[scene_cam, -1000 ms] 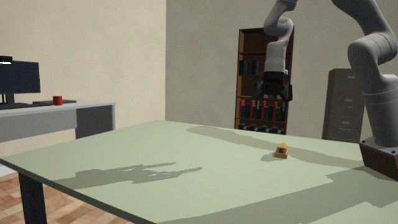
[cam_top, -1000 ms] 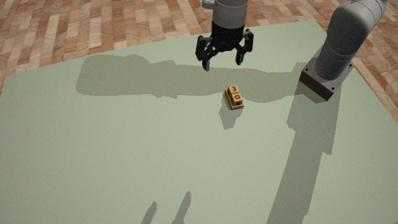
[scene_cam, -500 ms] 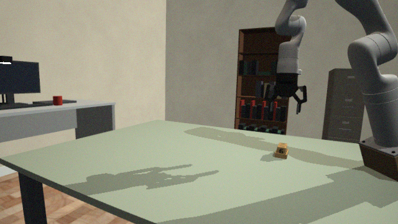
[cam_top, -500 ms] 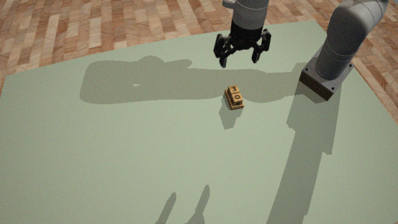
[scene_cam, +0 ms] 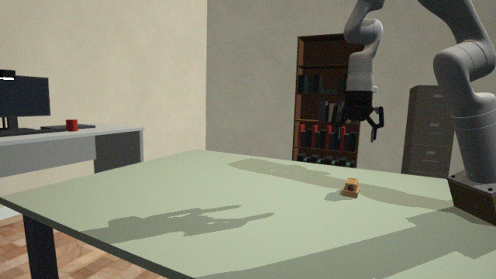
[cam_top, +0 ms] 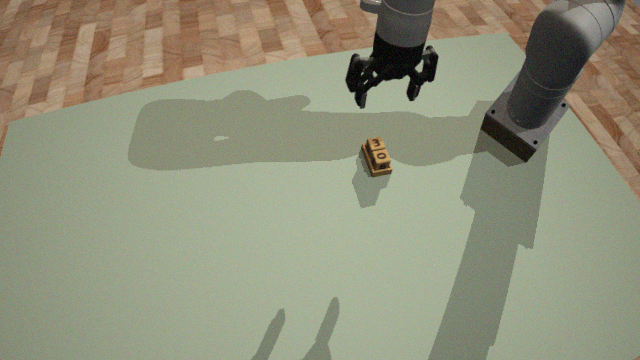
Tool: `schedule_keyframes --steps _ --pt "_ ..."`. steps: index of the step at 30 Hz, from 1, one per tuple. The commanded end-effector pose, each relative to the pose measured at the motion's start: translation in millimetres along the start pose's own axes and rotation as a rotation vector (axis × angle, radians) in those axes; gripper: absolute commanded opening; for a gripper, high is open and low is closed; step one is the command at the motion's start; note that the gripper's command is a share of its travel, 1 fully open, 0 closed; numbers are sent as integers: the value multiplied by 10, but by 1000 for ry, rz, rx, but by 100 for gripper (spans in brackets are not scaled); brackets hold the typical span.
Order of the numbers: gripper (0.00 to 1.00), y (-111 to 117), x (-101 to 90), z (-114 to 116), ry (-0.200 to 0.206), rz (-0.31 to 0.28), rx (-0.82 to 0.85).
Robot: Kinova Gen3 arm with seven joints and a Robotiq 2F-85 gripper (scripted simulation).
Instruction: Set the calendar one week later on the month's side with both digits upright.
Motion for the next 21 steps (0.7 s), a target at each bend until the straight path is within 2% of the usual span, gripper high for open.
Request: schedule_keyframes --steps 1,7,13,17,18,21 --pt "100 13 -3 -1 5 7 -2" --pt "100 23 74 -2 5 5 0" --pt "100 25 397 17 3 5 0" --pt "100 22 461 27 2 5 -1" --pt "46 22 461 27 2 5 -1" --pt "46 22 461 27 2 5 -1"
Point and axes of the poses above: the point where the finger pads meet when closed, its own x axis out along the fingers, its own z axis across the jaws, y = z × x, the point moved 1 cm from there along -x, back along the fingers, and after that the axes turned 5 degrees about -x, right-handed, at the moved point
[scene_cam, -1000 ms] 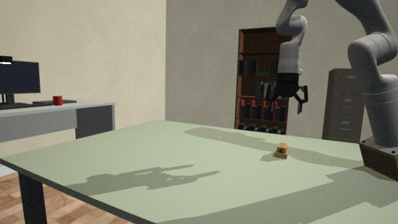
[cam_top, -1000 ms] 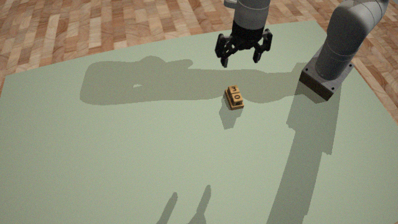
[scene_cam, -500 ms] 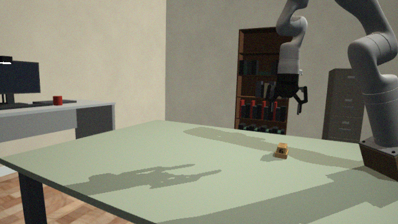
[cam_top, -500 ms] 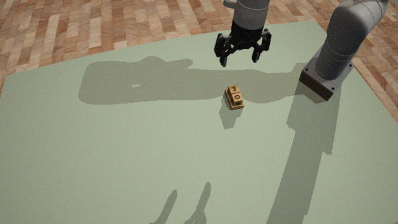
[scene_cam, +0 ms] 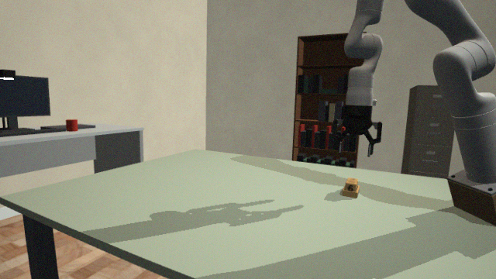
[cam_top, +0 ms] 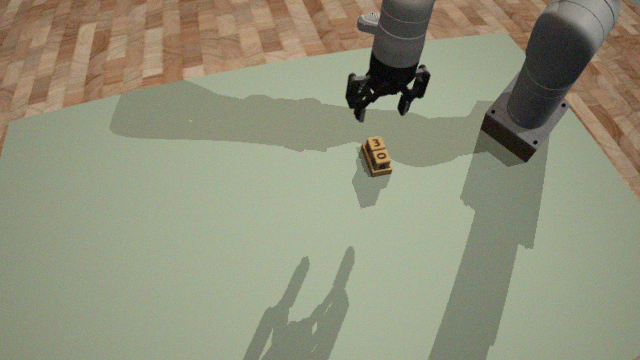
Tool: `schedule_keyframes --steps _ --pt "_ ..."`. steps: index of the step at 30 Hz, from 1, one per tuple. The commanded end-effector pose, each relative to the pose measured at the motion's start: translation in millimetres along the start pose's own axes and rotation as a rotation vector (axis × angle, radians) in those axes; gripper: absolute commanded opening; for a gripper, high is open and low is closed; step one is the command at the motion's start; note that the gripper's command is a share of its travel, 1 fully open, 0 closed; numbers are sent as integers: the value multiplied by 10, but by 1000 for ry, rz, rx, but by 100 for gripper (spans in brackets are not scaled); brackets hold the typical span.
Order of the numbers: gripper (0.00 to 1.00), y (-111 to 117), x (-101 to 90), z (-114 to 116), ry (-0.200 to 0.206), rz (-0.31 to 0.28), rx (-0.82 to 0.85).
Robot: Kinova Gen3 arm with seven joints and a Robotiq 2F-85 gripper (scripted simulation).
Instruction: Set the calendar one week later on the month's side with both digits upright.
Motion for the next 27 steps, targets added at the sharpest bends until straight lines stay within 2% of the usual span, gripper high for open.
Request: schedule_keyframes --steps 1,27 --pt "46 -46 51 21 -6 -13 11" --pt "46 -71 42 24 -8 -20 9"
Point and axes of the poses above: the point where the finger pads meet when closed, its own x axis out along the fingers, its own z axis across the jaws, y = z × x, the point moved 1 cm from there along -x, back along the fingers, and after that the axes turned 5 degrees about -x, right-handed, at the moved point
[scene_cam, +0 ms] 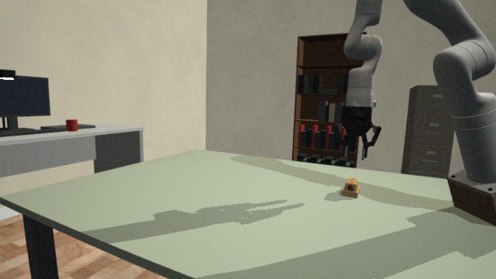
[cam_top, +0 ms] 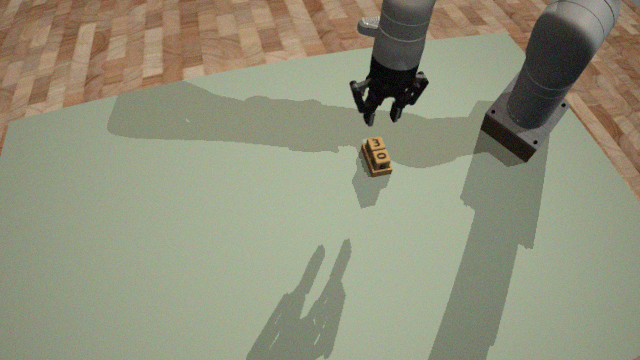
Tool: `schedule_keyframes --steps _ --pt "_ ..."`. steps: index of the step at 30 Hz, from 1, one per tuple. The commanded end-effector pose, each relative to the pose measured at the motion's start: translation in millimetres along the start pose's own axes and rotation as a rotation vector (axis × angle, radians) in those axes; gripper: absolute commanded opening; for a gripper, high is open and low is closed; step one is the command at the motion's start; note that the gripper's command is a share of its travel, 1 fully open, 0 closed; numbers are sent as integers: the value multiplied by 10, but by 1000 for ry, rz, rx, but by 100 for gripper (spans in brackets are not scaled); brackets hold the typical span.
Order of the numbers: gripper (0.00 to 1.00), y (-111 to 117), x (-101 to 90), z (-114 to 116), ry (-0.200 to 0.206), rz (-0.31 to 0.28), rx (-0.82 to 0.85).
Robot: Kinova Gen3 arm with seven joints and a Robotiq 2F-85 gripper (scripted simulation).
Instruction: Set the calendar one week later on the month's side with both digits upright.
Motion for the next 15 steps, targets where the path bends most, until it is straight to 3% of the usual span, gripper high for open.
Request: schedule_keyframes --steps 1,15 --pt "46 -33 9 16 -3 -7 9" --pt "46 -7 34 13 -1 -1 11"
Point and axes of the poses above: the point where the finger pads meet when closed, its own x axis out along the fingers, its own z axis across the jaws, y = z × x, the point moved 1 cm from there along -x, back along the fingers, and after that the axes turned 5 degrees about -x, right-handed, at the moved point
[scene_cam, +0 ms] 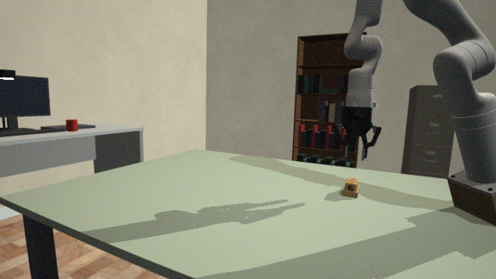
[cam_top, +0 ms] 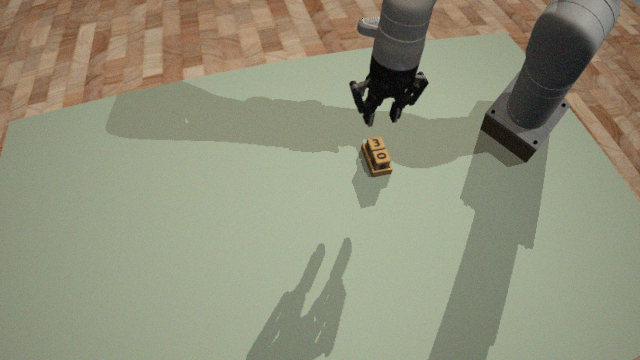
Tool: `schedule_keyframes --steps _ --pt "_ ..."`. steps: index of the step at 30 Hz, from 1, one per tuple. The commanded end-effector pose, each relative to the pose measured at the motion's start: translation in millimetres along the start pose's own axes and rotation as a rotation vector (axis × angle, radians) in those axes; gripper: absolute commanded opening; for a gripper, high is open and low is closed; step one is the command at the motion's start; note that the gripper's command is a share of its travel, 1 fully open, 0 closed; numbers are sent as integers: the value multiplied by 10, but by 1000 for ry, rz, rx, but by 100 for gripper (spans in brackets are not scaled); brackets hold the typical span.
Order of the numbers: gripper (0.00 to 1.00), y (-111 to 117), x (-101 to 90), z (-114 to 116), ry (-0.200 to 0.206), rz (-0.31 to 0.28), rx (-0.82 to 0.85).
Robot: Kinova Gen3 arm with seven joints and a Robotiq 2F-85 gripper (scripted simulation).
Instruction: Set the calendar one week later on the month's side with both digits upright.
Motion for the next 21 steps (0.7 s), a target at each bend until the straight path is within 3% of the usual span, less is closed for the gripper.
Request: schedule_keyframes --steps 1,21 --pt "46 -13 28 14 -1 -2 10" --pt "46 -35 250 10 0 -5 4"
Point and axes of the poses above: the point where the finger pads meet when closed, its own x axis out along the fingers, its own z axis across the jaws, y = z × x, the point moved 1 cm from there along -x, back along the fingers, and after that the axes turned 5 degrees about -x, right-handed, at the moved point
